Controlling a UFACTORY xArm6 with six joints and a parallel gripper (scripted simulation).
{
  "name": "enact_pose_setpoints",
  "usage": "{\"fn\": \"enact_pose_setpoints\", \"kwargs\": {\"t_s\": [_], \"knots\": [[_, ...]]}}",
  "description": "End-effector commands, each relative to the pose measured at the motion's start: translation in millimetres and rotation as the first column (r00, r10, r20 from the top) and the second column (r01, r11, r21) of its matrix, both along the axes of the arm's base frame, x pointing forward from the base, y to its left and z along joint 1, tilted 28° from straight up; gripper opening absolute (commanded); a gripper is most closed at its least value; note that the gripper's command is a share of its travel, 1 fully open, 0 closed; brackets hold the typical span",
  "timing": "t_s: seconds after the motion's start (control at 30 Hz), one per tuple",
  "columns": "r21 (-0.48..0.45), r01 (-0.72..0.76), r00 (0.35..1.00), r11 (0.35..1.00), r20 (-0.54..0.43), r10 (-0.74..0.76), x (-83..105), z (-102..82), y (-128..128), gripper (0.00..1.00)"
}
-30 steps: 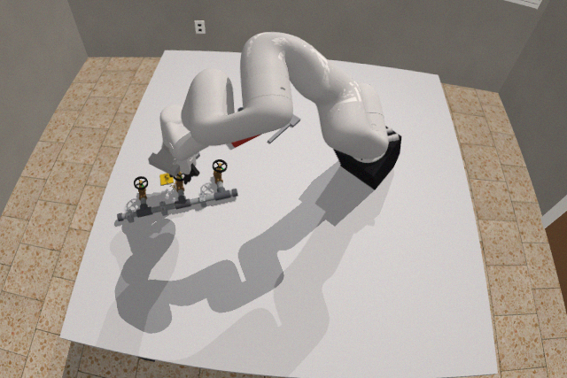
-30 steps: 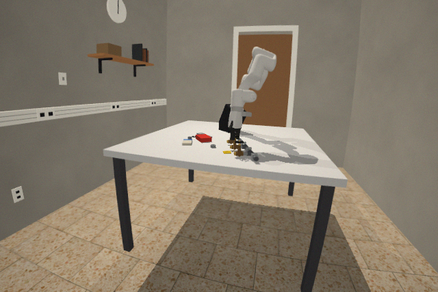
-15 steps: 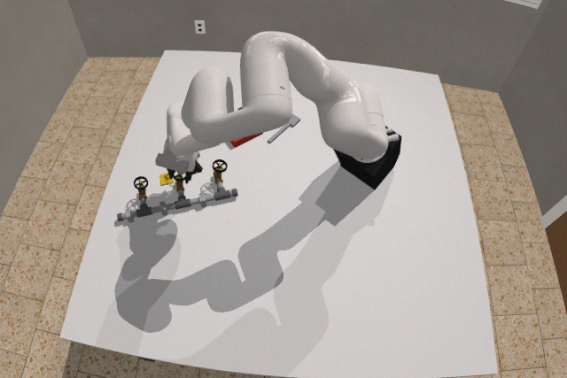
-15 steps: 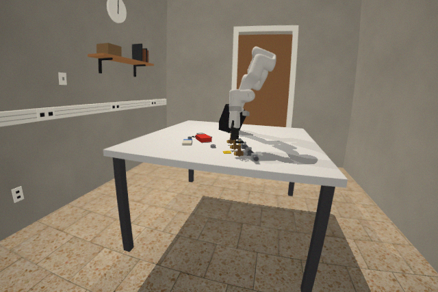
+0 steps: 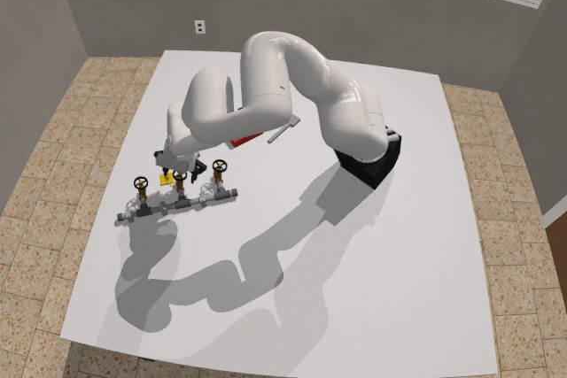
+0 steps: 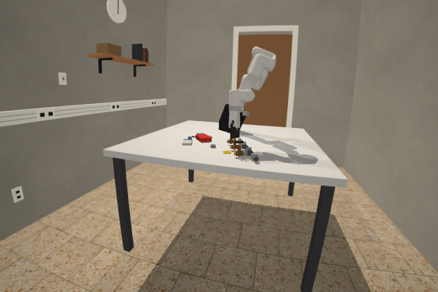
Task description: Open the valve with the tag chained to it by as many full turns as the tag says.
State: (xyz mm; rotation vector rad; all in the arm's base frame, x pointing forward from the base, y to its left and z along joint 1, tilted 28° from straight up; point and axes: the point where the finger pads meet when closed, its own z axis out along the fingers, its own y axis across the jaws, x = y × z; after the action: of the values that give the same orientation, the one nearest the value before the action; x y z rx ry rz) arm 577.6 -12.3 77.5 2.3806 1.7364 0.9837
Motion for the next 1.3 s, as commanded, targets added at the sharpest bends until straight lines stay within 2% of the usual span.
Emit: {"fn": "enact_pose_setpoints", "kwargs": {"t_s": [0.0, 0.5, 0.67, 0.8, 0.9, 1.0, 1.07, 1.17, 1.27], "knots": [[-0.001, 0.001, 1.0, 1.0, 0.004, -0.001, 1.1, 1.8, -0.7, 1.0], [0.014, 0.025, 1.0, 1.0, -0.006, -0.025, 1.1, 1.8, -0.7, 1.0], [0.064, 0.108, 0.993, 0.992, -0.043, -0.106, 1.1, 1.8, -0.7, 1.0], [0.131, 0.231, 0.97, 0.964, -0.104, -0.218, 1.1, 1.8, -0.7, 1.0], [0.19, 0.354, 0.93, 0.916, -0.173, -0.324, 1.1, 1.8, -0.7, 1.0], [0.247, 0.497, 0.861, 0.832, -0.263, -0.436, 1.1, 1.8, -0.7, 1.0], [0.247, 0.497, 0.861, 0.832, -0.263, -0.436, 1.1, 1.8, -0.7, 1.0], [0.29, 0.646, 0.756, 0.706, -0.372, -0.539, 1.1, 1.8, -0.7, 1.0], [0.313, 0.733, 0.675, 0.604, -0.44, -0.592, 1.1, 1.9, -0.7, 1.0]]}}
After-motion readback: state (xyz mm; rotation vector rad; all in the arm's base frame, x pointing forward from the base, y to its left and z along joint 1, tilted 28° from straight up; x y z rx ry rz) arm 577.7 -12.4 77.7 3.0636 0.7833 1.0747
